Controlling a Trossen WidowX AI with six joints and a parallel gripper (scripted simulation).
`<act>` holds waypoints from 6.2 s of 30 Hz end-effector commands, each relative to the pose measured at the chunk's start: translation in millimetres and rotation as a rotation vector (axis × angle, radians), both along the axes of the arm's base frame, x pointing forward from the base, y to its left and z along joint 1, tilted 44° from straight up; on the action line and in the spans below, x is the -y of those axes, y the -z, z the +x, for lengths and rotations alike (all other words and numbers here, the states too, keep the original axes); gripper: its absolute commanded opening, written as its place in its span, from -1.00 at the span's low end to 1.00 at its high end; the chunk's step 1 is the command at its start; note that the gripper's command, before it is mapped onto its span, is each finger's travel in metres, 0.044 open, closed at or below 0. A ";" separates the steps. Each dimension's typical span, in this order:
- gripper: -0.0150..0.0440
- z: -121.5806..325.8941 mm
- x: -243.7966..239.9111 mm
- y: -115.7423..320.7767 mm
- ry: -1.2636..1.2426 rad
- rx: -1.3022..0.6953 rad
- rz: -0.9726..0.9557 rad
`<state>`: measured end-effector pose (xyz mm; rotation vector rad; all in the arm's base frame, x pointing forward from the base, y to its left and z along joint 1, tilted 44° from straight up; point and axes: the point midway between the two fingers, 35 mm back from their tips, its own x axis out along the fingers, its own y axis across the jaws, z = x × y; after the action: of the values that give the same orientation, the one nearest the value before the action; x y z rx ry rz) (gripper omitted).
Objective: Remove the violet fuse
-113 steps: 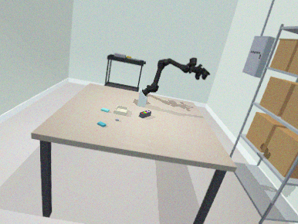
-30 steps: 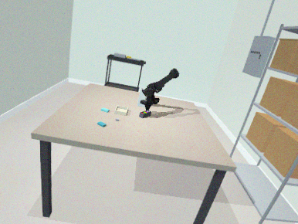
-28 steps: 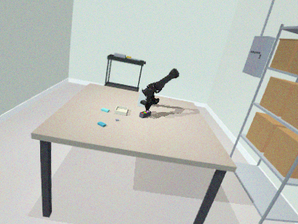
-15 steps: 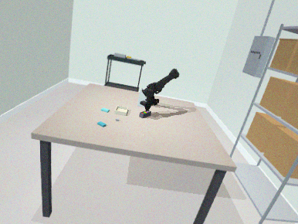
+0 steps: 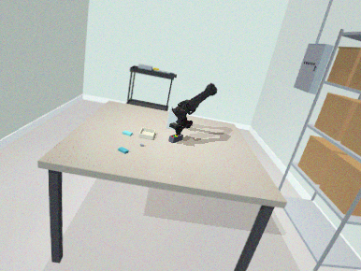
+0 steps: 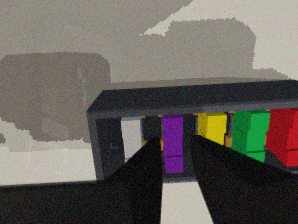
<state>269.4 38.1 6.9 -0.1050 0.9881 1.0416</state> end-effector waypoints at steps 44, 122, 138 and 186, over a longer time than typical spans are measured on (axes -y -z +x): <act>-0.49 -1.1 7.1 -6.9 0.001 -0.002 0.001; -0.49 4.6 68.6 -23.5 0.007 -0.002 -0.010; -0.49 15.2 132.6 26.5 0.009 -0.004 -0.024; -0.49 0.8 181.0 133.8 0.003 0.002 -0.011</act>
<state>269.4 -146.8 -123.7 -0.1198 0.9958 1.0360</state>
